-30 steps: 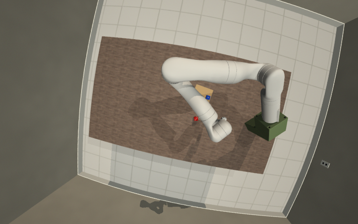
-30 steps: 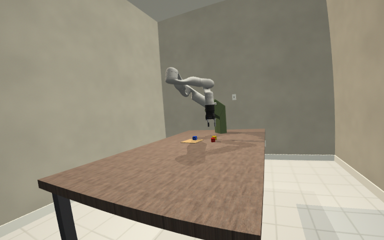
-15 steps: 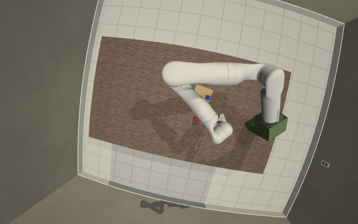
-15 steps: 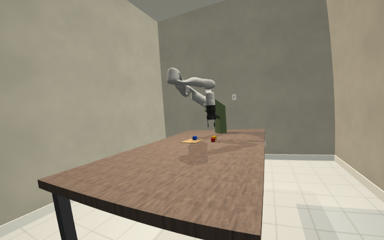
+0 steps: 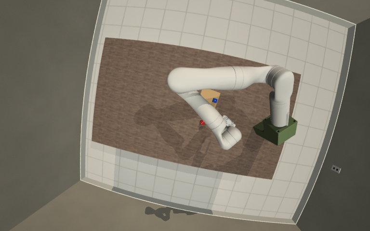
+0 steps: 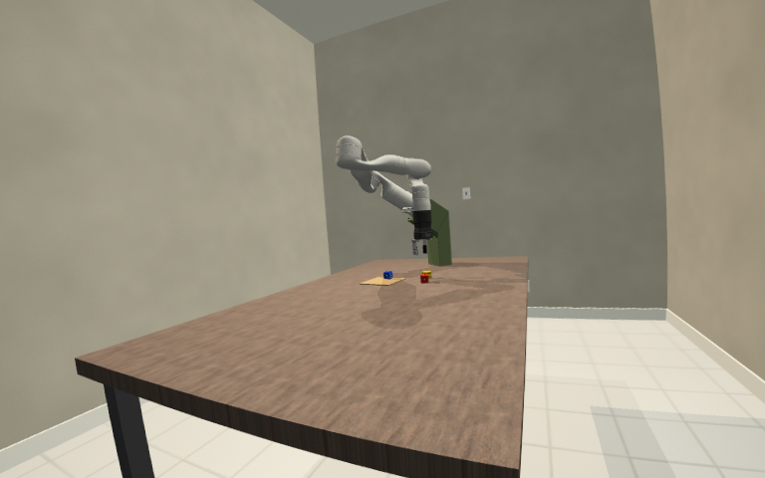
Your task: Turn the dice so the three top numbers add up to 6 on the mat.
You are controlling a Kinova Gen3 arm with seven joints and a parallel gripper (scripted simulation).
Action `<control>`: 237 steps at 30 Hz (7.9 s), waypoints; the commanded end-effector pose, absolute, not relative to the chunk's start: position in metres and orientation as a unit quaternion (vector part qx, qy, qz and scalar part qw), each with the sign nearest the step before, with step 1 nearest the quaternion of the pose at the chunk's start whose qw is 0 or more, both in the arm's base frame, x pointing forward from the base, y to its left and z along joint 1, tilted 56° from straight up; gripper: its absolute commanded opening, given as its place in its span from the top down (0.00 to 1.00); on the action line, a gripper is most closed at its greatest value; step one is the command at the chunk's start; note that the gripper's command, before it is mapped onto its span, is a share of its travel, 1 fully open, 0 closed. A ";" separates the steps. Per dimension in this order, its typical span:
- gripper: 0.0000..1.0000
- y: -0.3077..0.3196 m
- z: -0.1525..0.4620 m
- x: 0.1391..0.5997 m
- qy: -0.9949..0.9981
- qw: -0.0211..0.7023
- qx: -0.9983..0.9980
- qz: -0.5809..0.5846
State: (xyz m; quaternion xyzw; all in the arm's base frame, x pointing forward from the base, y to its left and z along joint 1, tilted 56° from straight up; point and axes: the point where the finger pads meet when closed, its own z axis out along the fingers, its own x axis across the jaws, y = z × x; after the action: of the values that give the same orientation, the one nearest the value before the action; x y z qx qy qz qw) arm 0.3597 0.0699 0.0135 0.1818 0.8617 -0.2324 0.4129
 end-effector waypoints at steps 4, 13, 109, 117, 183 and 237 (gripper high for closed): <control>0.00 0.070 0.012 0.359 0.871 0.397 0.131 -0.257; 0.00 0.071 0.010 0.363 0.881 0.349 -0.013 -0.319; 0.13 0.083 -0.004 0.374 0.777 0.163 -0.416 -0.444; 0.13 0.083 -0.004 0.374 0.777 0.163 -0.416 -0.444; 0.13 0.055 -0.032 0.408 0.777 0.163 -0.416 -0.444; 0.13 0.056 -0.032 0.409 0.777 0.163 -0.416 -0.444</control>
State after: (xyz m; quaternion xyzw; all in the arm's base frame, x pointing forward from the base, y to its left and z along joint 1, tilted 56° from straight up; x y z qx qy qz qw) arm 0.4086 0.0551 -0.0323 -0.4158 0.7769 -0.4441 0.1625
